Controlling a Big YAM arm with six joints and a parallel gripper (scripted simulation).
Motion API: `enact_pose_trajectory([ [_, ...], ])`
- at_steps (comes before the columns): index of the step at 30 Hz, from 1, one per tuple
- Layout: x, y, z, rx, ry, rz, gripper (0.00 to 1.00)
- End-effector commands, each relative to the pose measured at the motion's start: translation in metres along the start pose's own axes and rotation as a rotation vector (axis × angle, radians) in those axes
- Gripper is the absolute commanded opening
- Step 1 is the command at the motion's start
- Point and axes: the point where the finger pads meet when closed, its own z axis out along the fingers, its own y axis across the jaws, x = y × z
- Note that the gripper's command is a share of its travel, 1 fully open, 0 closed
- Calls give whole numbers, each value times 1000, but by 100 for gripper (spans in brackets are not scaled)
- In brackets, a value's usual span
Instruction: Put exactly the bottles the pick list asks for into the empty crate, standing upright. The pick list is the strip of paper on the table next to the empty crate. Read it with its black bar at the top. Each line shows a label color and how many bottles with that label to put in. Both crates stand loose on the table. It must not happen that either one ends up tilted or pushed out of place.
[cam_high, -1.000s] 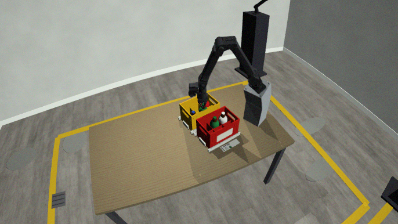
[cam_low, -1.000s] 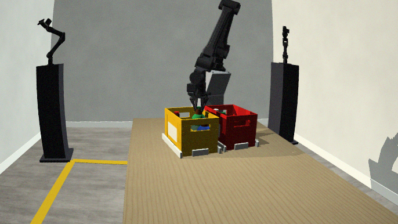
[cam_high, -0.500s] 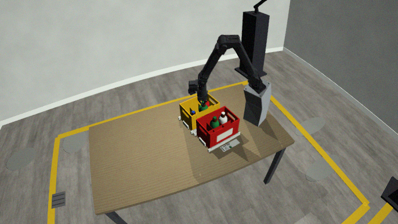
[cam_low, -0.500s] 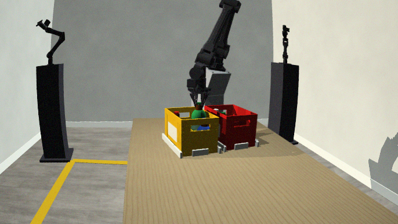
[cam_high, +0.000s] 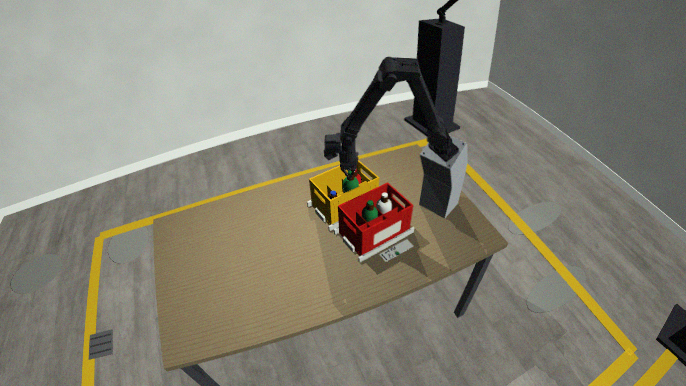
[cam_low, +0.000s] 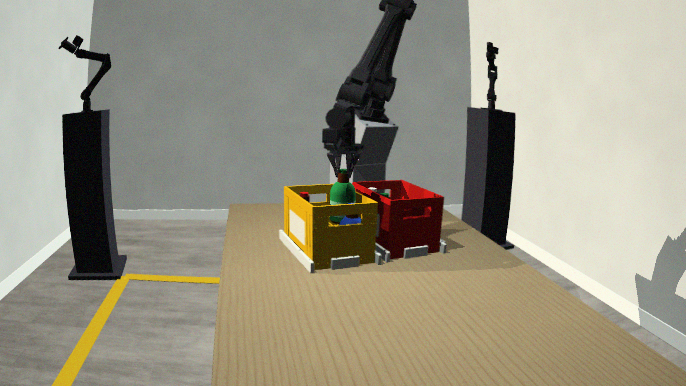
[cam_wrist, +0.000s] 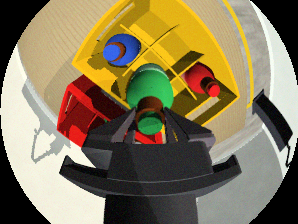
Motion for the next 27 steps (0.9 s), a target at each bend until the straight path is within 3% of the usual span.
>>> enact_pose_trajectory([
  [1,-11,-1,-31,-12,-42,2,0],
  [27,-26,3,-75,-13,-72,-9,0],
])
